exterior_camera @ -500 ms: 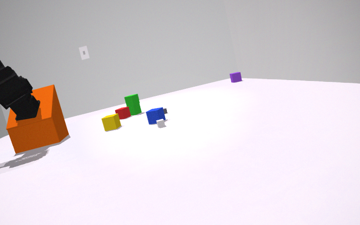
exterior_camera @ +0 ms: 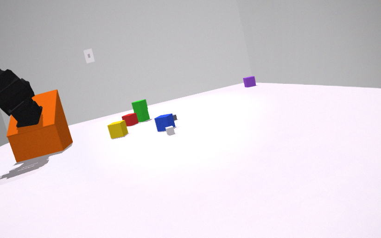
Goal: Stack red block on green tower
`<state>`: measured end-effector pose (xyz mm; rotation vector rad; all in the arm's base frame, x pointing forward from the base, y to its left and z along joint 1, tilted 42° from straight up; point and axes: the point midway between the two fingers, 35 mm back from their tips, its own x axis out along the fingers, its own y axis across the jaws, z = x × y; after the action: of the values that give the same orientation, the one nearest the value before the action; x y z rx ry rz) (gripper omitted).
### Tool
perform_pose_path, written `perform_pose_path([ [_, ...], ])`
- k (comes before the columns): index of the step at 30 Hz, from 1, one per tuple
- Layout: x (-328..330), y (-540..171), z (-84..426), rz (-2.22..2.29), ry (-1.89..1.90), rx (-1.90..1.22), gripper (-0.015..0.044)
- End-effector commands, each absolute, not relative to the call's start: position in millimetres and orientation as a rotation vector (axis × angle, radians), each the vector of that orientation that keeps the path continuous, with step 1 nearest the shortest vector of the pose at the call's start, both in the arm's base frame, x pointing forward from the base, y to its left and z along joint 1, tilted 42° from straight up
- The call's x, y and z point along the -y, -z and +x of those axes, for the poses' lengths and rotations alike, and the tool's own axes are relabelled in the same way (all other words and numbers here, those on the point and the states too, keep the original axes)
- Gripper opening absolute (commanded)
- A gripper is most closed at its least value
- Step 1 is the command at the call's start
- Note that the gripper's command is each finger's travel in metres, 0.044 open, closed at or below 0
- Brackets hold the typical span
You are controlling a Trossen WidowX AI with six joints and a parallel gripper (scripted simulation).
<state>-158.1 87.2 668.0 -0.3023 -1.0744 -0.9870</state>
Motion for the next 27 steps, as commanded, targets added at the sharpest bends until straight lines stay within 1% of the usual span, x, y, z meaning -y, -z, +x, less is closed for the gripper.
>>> perform_pose_path([
  [1,-30,-674,-111,-0.232,0.961,0.922,0.0440],
  [5,26,-672,-49,-0.160,0.909,0.750,0.0440],
  [8,47,-664,-13,-0.081,0.832,0.681,0.0440],
  [15,100,-625,108,-0.015,0.733,0.373,0.0440],
  [22,109,-565,220,-0.024,0.604,0.089,0.0440],
  [27,94,-508,292,-0.038,0.502,-0.114,0.0440],
])
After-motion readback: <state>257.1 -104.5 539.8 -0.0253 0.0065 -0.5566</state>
